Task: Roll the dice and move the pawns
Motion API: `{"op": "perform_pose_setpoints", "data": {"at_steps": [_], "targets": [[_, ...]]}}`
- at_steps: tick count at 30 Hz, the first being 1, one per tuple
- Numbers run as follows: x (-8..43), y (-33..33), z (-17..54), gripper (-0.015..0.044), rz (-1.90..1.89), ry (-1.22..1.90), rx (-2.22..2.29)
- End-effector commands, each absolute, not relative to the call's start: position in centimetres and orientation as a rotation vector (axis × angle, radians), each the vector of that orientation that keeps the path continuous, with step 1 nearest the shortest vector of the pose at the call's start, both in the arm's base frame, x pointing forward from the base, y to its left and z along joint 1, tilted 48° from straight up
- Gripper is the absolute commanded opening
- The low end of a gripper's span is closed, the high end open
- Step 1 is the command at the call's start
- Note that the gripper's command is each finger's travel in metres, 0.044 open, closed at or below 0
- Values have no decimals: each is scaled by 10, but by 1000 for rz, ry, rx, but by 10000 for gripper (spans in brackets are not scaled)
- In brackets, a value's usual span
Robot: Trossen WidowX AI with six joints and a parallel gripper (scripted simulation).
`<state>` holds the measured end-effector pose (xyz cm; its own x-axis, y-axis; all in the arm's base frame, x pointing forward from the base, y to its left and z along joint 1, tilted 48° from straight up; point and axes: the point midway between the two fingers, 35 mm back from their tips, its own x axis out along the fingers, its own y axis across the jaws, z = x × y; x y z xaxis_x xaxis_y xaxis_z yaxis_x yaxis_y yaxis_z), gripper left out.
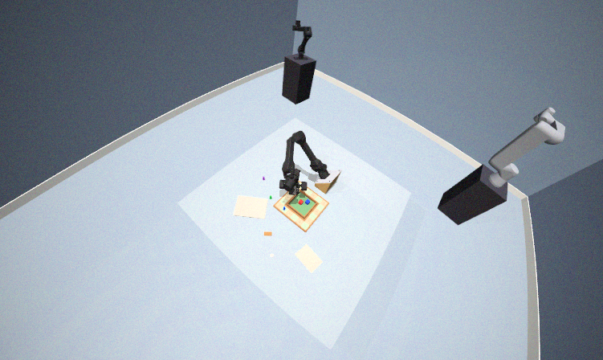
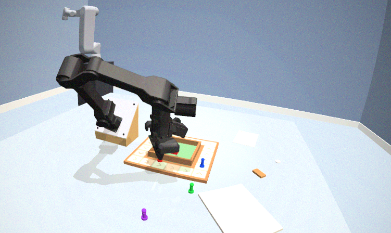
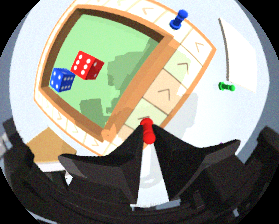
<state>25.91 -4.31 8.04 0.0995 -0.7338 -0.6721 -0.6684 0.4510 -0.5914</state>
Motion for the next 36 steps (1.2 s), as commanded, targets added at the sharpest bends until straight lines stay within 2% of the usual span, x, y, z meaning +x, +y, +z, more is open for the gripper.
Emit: {"op": "perform_pose_setpoints", "data": {"at_steps": [1, 9, 26, 29, 34, 36], "targets": [[259, -47, 77, 0, -76, 1603, -1256], [260, -56, 70, 0, -77, 1603, -1256], [260, -44, 79, 440, -74, 1601, -1250], [256, -20, 102, 440, -74, 1603, -1254], [255, -18, 104, 440, -75, 1603, -1255], [262, -15, 104, 387, -81, 1601, -1249]]}}
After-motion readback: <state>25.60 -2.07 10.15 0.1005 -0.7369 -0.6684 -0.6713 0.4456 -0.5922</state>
